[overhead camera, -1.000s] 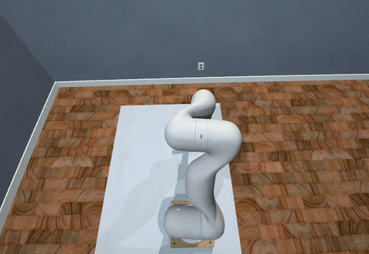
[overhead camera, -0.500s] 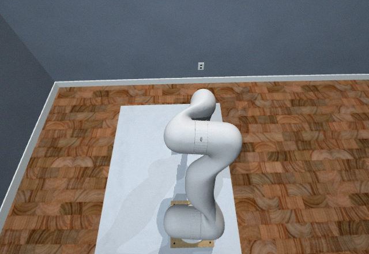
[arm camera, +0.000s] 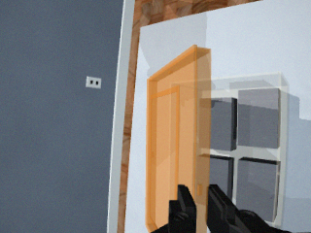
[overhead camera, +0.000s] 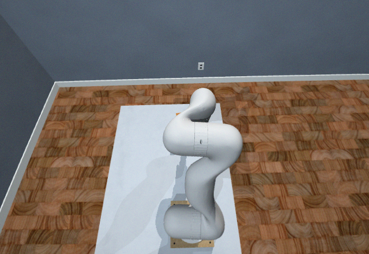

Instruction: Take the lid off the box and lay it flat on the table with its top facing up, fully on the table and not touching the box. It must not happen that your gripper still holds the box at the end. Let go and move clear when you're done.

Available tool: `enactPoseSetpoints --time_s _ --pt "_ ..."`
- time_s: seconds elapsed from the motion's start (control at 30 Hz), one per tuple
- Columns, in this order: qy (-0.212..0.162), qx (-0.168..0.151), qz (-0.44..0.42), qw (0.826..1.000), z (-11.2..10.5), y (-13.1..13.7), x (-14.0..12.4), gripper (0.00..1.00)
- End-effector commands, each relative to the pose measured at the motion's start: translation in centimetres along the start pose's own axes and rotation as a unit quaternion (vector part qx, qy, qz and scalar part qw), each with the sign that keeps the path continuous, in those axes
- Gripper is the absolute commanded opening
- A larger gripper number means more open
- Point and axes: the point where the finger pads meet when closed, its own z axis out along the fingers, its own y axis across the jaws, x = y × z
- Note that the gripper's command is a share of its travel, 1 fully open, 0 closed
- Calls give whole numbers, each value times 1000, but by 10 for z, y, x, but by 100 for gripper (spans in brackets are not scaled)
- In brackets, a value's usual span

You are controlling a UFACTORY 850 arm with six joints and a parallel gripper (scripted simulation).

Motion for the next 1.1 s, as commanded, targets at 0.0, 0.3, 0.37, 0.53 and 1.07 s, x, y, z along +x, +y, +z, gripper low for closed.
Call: enactPoseSetpoints --time_s 0.0,0.3,0.37,0.53,1.07 --pt "0 1 0 1000 -2 -11 0 0" --pt "0 1 0 1000 -5 -18 0 0" --pt "0 1 0 1000 -8 -21 0 0" --pt "0 1 0 1000 -13 -25 0 0" --pt "0 1 0 1000 -18 -29 0 0"
